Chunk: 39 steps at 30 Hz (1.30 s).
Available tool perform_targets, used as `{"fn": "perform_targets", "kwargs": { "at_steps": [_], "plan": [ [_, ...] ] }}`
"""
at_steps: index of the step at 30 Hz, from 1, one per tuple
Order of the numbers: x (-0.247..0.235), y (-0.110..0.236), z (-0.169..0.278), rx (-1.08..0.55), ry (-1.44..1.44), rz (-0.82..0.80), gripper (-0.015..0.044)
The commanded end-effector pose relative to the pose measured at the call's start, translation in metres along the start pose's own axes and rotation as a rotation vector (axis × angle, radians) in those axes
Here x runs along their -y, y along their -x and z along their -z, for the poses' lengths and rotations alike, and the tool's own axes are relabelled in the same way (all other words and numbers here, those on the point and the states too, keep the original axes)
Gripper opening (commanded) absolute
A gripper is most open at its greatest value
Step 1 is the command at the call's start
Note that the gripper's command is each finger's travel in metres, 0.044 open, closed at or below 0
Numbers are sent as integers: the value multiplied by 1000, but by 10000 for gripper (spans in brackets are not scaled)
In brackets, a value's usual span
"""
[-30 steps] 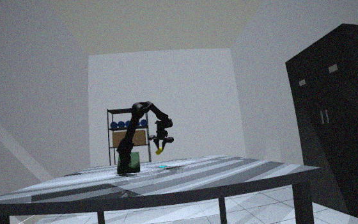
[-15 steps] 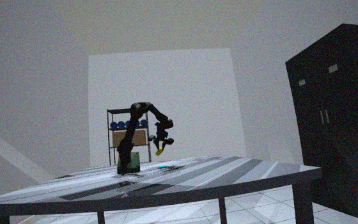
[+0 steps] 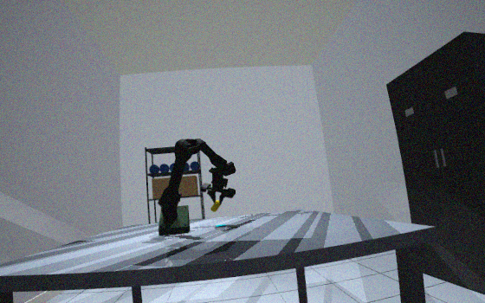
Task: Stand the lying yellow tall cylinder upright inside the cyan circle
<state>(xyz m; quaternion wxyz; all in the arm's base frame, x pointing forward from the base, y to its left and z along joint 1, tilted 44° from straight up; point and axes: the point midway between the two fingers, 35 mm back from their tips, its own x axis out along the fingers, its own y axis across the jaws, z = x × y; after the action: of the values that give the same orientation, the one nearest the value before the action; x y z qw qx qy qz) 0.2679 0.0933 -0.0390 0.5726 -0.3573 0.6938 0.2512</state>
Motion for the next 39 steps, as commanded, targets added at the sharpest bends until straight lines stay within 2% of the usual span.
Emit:
{"fn": "perform_targets", "kwargs": {
  "at_steps": [1, 39],
  "plan": [
    [-1, -1, 1, 26, 6, -13, 105],
    [1, -2, 2, 305, 32, -58, 105]
  ]
}}
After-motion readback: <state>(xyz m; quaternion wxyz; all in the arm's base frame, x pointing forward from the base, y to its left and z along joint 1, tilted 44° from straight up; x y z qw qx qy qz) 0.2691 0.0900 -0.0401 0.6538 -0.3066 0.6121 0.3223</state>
